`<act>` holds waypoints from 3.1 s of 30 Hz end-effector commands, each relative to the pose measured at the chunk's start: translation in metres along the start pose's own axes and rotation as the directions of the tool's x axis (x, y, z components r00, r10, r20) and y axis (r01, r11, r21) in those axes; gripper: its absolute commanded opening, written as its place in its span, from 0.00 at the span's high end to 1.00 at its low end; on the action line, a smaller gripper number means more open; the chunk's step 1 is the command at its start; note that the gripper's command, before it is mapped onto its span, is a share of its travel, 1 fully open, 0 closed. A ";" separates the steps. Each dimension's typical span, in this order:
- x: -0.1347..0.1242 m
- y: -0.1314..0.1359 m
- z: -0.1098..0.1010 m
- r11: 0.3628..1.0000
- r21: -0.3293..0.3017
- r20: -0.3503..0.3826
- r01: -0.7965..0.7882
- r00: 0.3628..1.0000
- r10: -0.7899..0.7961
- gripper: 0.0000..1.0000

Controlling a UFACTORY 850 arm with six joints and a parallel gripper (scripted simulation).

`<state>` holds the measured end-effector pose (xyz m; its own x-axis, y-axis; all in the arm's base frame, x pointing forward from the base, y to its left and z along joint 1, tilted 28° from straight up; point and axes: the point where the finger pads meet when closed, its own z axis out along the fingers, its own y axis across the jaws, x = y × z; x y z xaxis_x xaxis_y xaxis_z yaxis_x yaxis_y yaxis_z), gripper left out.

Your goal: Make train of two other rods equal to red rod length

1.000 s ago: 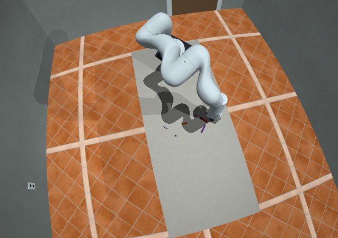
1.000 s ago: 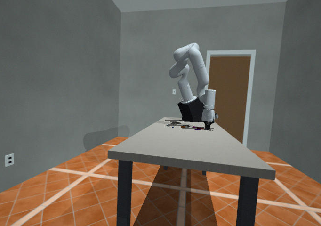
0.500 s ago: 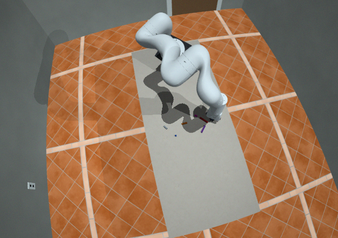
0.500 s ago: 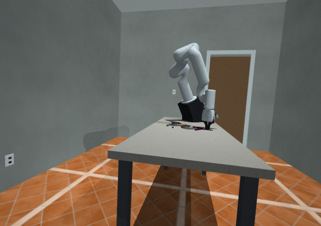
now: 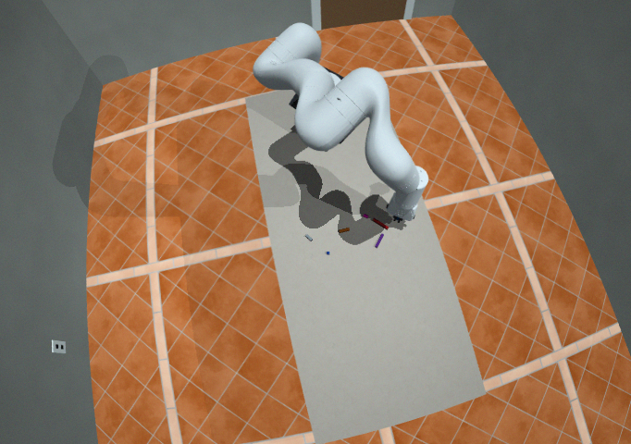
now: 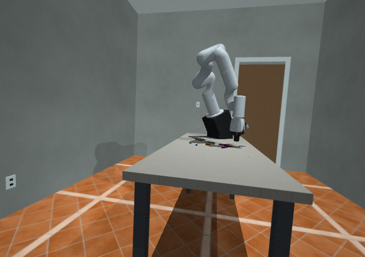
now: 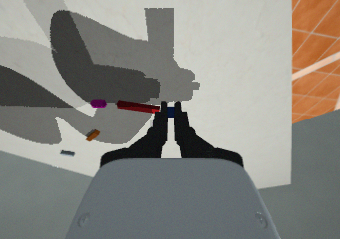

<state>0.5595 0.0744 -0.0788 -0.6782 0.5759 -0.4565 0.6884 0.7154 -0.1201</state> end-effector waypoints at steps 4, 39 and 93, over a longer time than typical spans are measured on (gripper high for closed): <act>-0.001 0.000 -0.049 1.000 0.001 0.000 0.000 1.000 0.000 0.96; -0.095 -0.076 -0.054 0.832 -0.001 -0.001 0.555 0.832 -0.555 0.96; -0.113 -0.095 0.031 0.756 0.001 -0.001 0.654 0.756 -0.654 0.96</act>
<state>0.5760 -0.0691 -0.0397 -0.9642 -0.0315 -0.2632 0.0767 0.9174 -0.3906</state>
